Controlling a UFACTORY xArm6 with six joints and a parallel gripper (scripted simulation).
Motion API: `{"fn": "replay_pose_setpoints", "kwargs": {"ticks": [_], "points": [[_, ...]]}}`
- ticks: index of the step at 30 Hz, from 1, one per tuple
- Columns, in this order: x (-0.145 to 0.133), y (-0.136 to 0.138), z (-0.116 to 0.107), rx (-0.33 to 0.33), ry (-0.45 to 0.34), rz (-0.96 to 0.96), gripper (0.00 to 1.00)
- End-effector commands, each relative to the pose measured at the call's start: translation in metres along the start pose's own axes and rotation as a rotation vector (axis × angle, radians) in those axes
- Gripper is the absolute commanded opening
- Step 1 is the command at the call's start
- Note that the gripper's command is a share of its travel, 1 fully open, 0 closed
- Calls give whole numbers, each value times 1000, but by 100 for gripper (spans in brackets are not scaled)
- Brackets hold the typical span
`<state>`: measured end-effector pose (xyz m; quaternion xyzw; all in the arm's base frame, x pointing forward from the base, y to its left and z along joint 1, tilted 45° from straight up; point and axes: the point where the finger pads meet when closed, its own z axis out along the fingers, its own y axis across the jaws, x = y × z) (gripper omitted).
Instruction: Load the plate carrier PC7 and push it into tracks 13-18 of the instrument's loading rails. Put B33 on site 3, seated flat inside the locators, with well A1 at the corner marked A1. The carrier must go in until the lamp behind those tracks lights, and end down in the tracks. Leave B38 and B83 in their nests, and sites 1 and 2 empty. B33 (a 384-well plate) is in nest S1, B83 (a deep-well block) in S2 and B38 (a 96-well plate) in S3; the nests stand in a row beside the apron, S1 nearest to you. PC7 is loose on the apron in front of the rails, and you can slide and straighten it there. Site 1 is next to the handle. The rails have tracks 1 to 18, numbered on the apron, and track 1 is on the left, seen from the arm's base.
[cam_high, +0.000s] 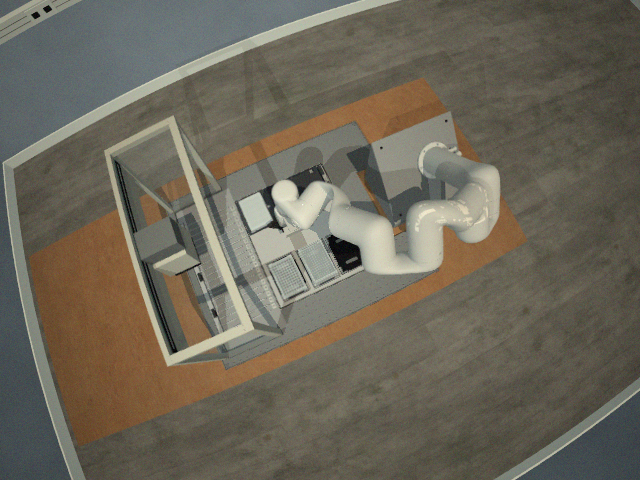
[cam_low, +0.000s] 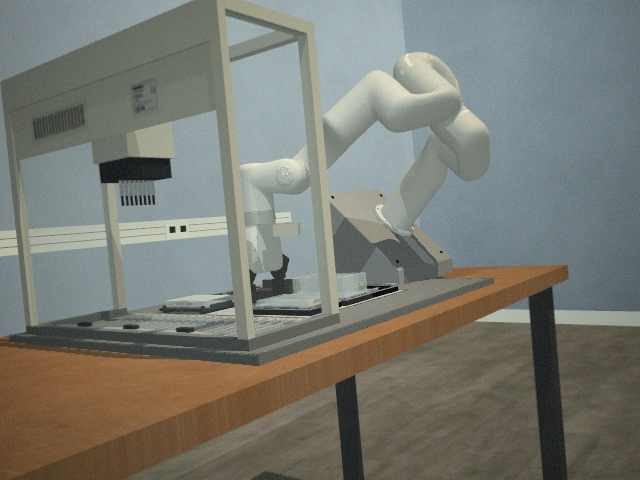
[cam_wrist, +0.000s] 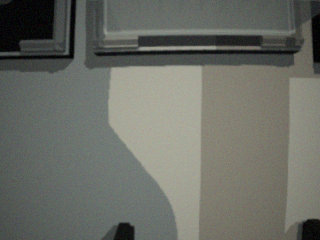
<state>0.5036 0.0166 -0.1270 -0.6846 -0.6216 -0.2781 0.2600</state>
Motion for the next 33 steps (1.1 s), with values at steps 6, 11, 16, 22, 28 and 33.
{"fn": "replay_pose_setpoints", "kwargs": {"ticks": [6, 11, 16, 22, 28, 33], "points": [[-4, 2, -2, -4, -1, -1, 100], [-6, 2, -2, -4, -1, -1, 100], [-8, 2, -2, -4, -1, -1, 100], [-11, 2, -2, -4, -1, -1, 100], [-13, 2, -2, -4, -1, -1, 100], [-16, 2, -2, -4, -1, -1, 100]]}}
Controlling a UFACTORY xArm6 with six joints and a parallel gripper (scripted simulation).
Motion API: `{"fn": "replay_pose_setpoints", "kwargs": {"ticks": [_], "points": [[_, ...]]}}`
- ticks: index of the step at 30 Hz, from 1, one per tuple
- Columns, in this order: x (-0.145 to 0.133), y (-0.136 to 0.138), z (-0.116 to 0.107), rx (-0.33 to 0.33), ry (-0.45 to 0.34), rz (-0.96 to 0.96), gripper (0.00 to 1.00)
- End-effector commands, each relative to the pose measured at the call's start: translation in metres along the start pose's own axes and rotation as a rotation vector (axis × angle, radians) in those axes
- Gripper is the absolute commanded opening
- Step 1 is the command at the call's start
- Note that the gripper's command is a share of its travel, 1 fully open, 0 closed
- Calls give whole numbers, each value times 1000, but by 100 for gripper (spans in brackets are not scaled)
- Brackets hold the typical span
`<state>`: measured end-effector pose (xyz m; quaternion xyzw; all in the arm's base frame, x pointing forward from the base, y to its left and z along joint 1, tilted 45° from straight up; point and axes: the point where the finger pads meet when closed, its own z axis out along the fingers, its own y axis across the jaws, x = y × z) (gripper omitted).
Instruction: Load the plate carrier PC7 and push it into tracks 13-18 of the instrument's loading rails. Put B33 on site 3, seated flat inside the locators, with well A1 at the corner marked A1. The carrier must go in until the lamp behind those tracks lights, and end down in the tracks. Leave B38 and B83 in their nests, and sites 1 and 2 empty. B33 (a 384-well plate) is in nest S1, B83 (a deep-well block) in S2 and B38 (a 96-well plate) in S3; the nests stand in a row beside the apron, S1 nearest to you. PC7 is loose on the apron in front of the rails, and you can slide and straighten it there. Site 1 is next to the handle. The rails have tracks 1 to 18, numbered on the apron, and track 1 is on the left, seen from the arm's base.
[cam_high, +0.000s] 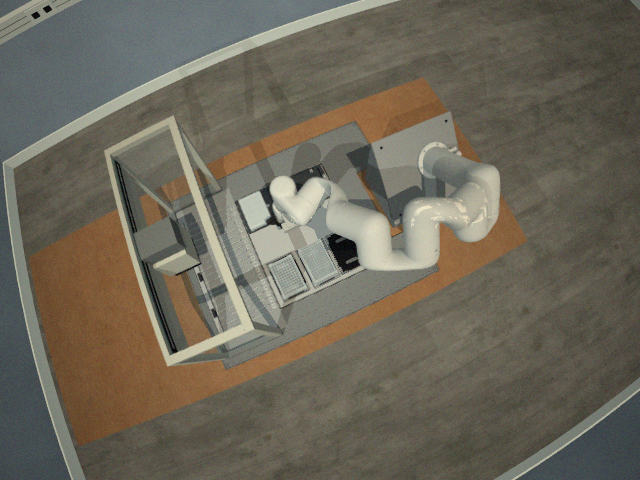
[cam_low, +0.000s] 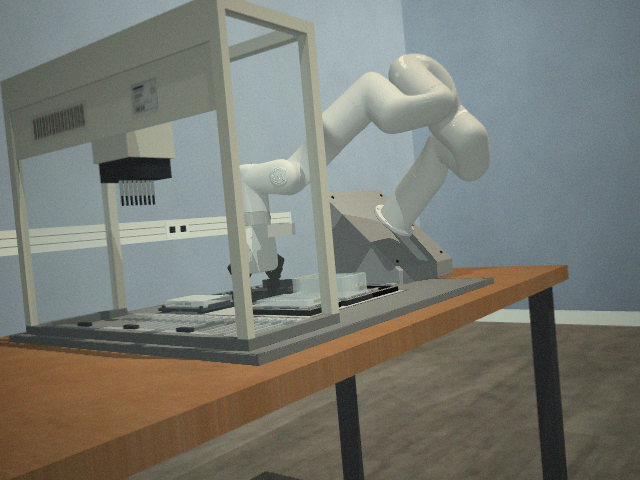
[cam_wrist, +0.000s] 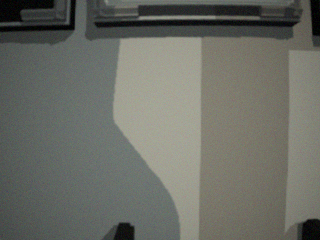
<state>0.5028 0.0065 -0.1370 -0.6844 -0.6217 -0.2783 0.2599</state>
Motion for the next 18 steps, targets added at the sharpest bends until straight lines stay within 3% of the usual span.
{"fn": "replay_pose_setpoints", "kwargs": {"ticks": [1, 18], "points": [[-2, 1, -2, -3, -1, 0, 100], [-9, 1, -2, -3, -1, 0, 100]]}}
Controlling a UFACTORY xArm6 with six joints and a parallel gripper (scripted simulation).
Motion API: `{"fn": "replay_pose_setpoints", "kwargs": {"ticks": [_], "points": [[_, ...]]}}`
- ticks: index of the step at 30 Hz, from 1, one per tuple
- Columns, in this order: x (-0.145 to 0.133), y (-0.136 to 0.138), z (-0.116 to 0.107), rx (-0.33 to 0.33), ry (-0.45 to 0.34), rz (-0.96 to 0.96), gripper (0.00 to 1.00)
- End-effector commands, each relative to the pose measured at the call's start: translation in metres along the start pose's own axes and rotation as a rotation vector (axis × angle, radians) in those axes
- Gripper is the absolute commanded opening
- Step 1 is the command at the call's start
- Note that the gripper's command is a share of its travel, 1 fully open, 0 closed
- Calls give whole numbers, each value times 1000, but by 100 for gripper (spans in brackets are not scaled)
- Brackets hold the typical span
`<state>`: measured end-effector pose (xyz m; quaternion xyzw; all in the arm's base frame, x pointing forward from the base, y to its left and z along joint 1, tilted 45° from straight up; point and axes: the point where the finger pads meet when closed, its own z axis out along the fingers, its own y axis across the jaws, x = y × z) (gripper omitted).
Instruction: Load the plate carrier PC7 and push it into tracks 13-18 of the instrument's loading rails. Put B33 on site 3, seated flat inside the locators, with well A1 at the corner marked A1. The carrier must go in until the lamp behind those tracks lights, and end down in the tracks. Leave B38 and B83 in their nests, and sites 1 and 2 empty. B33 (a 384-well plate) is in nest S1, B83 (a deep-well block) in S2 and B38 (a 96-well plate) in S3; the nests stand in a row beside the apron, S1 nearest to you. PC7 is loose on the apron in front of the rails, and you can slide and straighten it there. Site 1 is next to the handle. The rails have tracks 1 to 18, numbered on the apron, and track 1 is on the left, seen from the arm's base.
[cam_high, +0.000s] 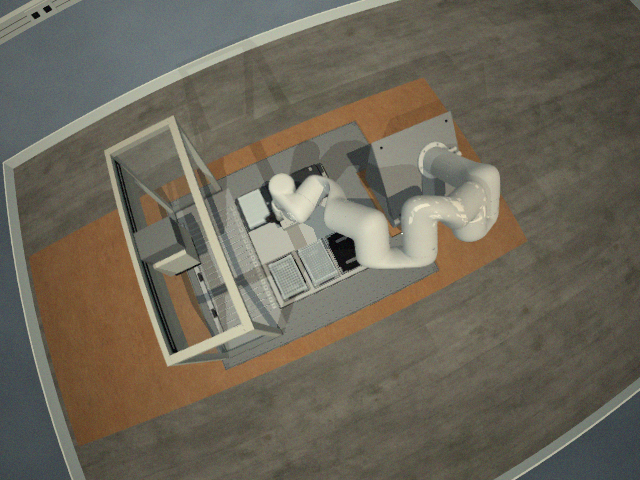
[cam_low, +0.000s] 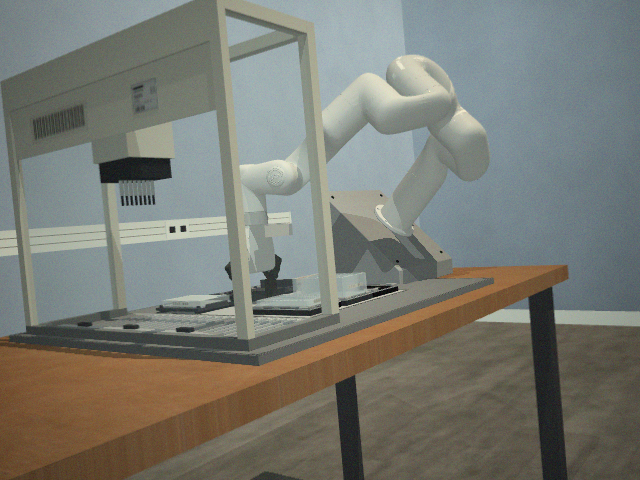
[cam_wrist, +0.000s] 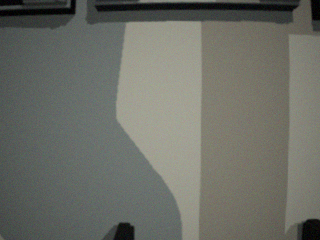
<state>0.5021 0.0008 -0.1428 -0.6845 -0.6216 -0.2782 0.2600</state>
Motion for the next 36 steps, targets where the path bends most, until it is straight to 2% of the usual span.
{"fn": "replay_pose_setpoints", "kwargs": {"ticks": [1, 36], "points": [[-2, 2, -2, -4, -1, -1, 100], [-11, 1, -2, -4, -1, -1, 100]]}}
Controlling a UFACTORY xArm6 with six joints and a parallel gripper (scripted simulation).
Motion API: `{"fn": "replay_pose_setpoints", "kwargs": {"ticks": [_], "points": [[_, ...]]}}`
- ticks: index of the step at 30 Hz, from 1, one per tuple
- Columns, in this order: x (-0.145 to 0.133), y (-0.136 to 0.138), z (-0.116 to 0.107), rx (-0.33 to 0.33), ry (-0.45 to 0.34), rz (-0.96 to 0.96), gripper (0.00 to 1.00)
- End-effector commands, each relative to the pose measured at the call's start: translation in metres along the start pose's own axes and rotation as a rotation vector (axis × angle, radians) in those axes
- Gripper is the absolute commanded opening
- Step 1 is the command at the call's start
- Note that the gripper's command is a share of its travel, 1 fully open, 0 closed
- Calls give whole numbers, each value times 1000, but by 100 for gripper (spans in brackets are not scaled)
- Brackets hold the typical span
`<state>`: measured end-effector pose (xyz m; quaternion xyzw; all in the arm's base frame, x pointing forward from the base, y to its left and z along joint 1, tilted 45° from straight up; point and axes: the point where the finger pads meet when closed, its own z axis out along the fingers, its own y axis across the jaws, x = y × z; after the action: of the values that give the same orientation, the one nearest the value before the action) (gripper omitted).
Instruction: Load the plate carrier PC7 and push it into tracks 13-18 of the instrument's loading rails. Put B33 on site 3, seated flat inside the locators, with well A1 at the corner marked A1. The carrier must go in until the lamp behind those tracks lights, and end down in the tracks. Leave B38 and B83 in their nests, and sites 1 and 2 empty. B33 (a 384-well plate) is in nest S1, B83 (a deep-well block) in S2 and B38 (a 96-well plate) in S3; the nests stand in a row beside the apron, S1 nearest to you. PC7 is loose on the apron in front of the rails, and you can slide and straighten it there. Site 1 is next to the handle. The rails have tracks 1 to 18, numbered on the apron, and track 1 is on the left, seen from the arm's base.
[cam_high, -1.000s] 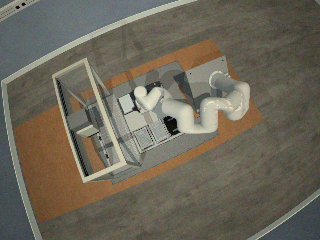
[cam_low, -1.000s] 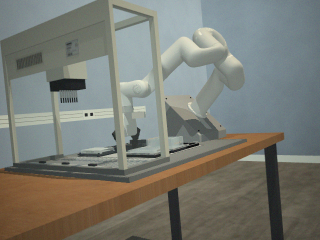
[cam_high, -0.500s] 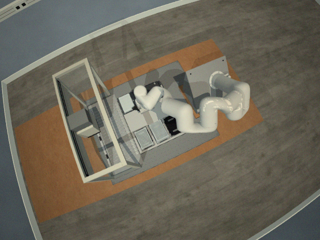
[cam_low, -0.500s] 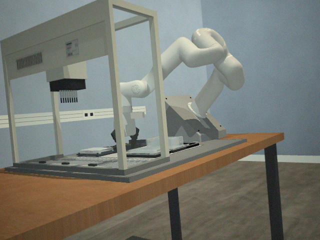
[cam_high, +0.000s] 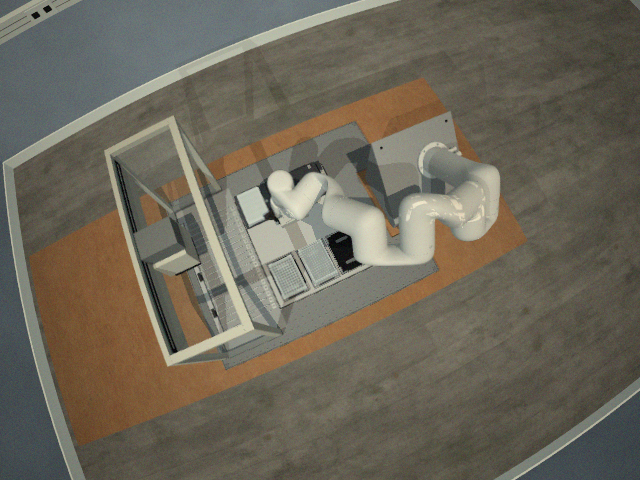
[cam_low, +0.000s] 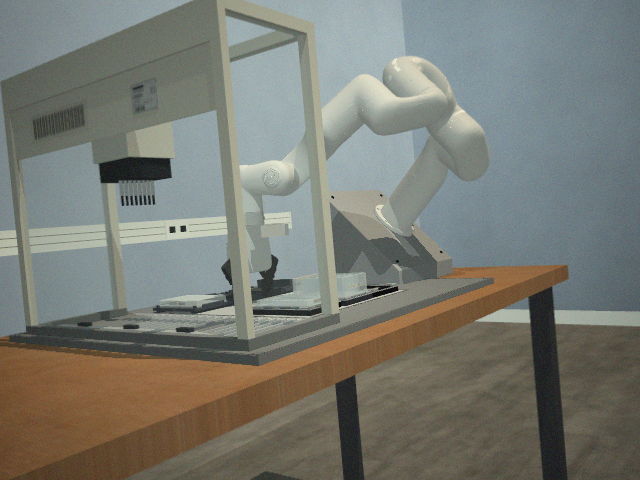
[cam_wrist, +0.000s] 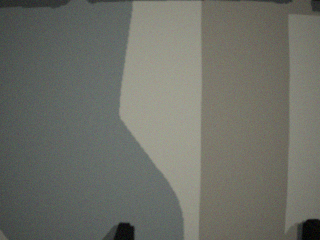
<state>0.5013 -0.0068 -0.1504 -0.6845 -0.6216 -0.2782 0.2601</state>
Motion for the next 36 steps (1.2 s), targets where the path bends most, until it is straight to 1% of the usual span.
{"fn": "replay_pose_setpoints", "kwargs": {"ticks": [1, 21, 29, 36], "points": [[0, 2, -2, -4, -1, -1, 100], [10, 2, -2, -4, -1, -1, 100], [10, 2, -2, -4, -1, -1, 100], [10, 2, -13, -4, -1, -1, 100]]}}
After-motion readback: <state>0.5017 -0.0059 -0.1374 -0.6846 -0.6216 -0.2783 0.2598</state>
